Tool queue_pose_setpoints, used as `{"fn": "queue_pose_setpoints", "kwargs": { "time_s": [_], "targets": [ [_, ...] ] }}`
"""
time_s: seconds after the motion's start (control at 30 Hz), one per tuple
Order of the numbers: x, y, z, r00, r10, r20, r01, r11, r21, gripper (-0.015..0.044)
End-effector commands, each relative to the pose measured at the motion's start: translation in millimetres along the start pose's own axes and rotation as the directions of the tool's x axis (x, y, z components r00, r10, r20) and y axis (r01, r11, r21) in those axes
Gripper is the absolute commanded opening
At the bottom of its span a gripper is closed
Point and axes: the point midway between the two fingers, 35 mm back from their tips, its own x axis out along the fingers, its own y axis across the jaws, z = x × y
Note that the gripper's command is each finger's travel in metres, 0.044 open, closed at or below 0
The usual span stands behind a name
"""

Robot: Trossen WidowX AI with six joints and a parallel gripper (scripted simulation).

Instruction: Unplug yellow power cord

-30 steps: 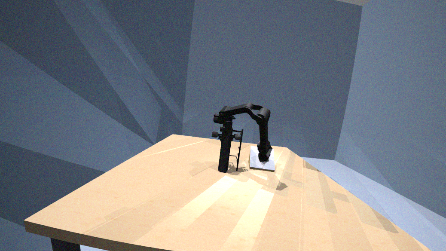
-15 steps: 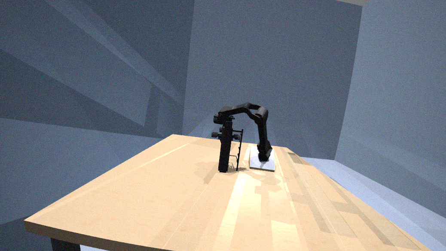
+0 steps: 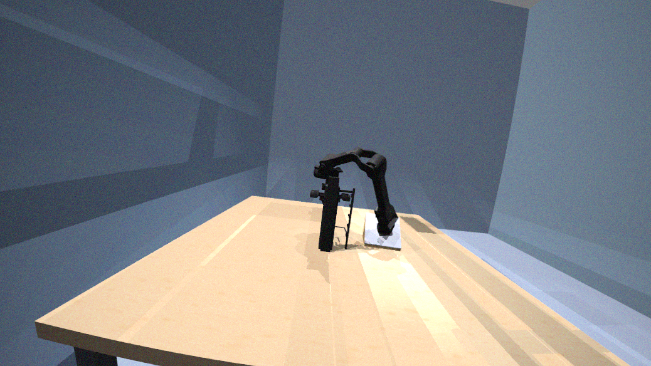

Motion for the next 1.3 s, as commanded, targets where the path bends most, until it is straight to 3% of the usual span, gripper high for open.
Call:
{"fn": "queue_pose_setpoints", "kwargs": {
  "time_s": [0.0, 0.33, 0.47, 0.63, 1.27],
  "targets": [
    [1, 2, -6, 1.000, 0.004, 0.007, -0.004, 1.000, -0.003, 0.0079],
    [2, 3, -9, 1.000, 0.004, 0.006, -0.004, 1.000, -0.003, 0.0341],
    [-3, 4, 13, 1.000, 0.004, 0.008, -0.004, 1.000, -0.003, 0.0440],
    [-11, 3, 51, 1.000, 0.004, 0.009, -0.004, 1.000, -0.003, 0.0440],
    [-11, 3, 51, 1.000, 0.004, 0.009, -0.004, 1.000, -0.003, 0.0440]
  ]
}}
